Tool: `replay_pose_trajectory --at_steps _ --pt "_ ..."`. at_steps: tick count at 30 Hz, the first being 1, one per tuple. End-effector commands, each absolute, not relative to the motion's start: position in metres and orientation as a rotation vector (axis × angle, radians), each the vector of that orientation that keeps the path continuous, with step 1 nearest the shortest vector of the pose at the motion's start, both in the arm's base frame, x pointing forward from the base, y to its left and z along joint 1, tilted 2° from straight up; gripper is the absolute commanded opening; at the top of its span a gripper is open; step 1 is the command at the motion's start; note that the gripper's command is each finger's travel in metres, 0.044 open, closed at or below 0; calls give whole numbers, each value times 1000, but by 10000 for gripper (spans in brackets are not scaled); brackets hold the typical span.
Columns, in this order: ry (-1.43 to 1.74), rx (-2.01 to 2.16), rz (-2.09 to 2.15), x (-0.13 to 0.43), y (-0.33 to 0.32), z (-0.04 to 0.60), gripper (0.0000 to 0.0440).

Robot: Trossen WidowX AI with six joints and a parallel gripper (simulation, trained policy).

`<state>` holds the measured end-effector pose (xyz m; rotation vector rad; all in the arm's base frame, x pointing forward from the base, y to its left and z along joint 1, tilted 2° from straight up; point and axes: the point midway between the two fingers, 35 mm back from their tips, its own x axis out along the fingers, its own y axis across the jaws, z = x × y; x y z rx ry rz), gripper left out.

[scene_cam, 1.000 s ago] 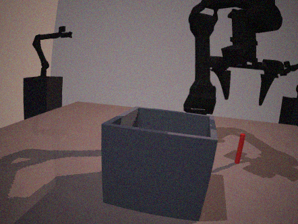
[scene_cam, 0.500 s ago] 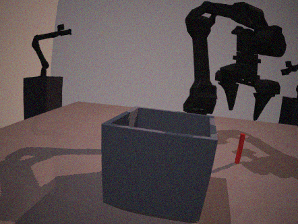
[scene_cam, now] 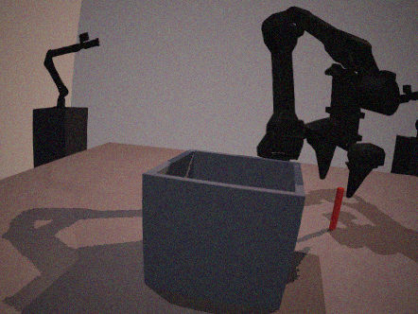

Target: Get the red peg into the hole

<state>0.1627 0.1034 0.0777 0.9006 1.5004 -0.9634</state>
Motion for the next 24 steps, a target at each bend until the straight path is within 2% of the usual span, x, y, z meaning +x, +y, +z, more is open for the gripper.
replay_pose_trajectory --at_steps 1,6,9,24 --pt "1488 924 -995 162 103 64 440" --pt "1461 952 -1023 163 101 49 435" --pt "1451 965 -1028 164 102 42 405" --pt "1453 982 -979 178 114 27 34"
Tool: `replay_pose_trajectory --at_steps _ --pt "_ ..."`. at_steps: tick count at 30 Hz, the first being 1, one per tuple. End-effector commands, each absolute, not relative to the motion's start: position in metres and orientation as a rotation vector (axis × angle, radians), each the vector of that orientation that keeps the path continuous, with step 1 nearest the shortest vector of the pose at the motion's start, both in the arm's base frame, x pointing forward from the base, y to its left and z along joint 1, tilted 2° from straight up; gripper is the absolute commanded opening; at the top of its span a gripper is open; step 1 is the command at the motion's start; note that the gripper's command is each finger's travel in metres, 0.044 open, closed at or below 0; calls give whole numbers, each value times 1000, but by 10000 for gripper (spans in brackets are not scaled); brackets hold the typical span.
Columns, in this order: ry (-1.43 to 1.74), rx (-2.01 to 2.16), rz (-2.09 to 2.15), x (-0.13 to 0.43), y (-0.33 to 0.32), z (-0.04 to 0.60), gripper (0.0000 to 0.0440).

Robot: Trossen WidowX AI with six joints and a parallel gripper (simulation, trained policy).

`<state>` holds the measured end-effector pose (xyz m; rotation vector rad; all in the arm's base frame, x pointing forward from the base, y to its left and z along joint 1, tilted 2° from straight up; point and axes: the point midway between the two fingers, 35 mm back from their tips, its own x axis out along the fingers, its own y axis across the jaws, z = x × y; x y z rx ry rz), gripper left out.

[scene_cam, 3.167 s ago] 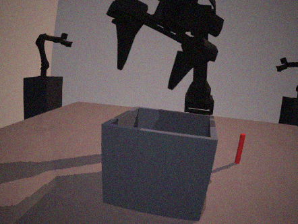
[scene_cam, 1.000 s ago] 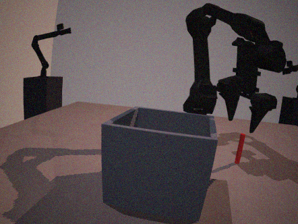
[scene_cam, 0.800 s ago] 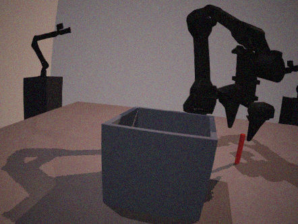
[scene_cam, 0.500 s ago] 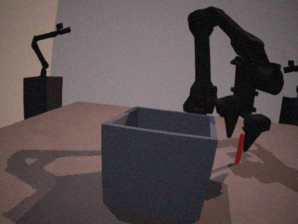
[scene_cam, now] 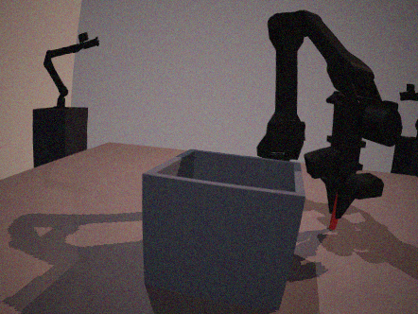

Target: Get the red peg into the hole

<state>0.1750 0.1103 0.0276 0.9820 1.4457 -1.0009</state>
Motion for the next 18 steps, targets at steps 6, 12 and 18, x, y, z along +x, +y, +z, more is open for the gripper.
replay_pose_trajectory --at_steps 6,12,18 --pt "1448 1035 -930 187 120 40 0" --pt "1433 1106 -874 195 126 58 0" --pt "1407 1158 -810 204 127 81 0"
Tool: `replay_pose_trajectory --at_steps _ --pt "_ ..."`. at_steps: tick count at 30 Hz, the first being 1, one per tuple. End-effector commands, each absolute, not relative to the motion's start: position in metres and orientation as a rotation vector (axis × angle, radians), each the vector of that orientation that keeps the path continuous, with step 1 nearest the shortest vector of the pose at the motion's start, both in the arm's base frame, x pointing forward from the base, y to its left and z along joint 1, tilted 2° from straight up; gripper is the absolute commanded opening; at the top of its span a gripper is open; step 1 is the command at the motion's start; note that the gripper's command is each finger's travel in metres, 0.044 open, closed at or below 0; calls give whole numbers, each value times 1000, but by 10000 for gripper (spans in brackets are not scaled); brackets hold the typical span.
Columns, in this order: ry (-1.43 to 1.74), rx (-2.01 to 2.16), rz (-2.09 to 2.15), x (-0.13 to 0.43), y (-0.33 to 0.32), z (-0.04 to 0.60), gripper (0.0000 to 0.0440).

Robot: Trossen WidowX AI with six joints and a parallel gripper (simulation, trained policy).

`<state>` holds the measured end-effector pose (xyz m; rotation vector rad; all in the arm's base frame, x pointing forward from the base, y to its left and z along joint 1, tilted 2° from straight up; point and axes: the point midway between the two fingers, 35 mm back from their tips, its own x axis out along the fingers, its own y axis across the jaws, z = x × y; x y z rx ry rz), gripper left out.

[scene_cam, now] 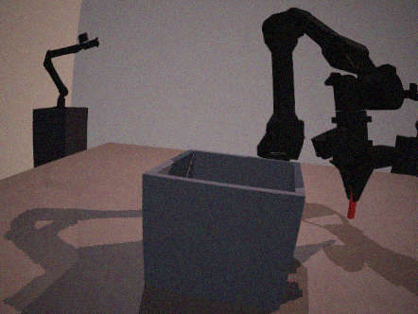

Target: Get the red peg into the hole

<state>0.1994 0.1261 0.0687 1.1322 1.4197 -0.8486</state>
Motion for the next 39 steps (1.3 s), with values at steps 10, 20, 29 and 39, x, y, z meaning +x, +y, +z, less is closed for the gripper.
replay_pose_trajectory --at_steps 10,20,29,39 --pt "1332 1193 -714 221 118 125 0" --pt "1220 1198 -673 236 90 169 0" --pt "1130 1185 -712 248 57 191 0" --pt "1094 1168 -796 257 22 194 0"
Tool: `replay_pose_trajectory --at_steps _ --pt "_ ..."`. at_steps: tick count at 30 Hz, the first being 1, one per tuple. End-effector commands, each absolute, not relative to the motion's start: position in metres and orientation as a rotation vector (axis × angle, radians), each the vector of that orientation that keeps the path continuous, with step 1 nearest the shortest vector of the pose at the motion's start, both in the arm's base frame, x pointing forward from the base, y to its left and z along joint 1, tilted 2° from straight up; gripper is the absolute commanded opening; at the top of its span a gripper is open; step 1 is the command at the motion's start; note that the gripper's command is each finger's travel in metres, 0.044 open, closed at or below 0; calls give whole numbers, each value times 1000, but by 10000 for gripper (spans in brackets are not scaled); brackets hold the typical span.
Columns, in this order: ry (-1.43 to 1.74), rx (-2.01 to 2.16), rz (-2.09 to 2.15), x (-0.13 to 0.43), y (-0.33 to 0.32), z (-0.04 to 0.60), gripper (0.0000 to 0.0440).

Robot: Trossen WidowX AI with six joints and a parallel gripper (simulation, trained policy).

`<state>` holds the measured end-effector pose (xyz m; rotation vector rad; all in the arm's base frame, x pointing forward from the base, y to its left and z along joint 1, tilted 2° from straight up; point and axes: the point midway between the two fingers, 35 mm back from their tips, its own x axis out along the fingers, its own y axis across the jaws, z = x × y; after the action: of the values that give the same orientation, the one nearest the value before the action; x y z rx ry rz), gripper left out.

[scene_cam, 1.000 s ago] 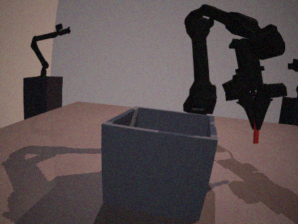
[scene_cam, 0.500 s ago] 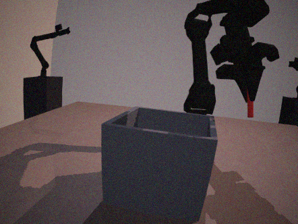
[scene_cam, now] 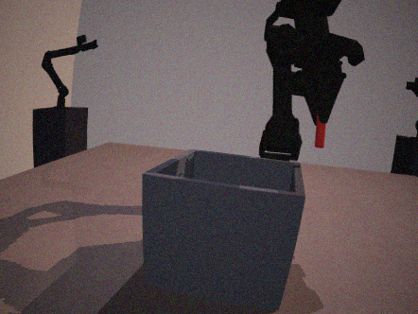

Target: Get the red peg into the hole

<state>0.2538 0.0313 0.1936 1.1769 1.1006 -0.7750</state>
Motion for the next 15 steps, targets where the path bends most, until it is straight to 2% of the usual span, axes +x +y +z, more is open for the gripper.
replay_pose_trajectory --at_steps 1,15 --pt "1093 1167 -803 258 19 194 0" --pt "1098 1165 -884 274 -19 188 0"
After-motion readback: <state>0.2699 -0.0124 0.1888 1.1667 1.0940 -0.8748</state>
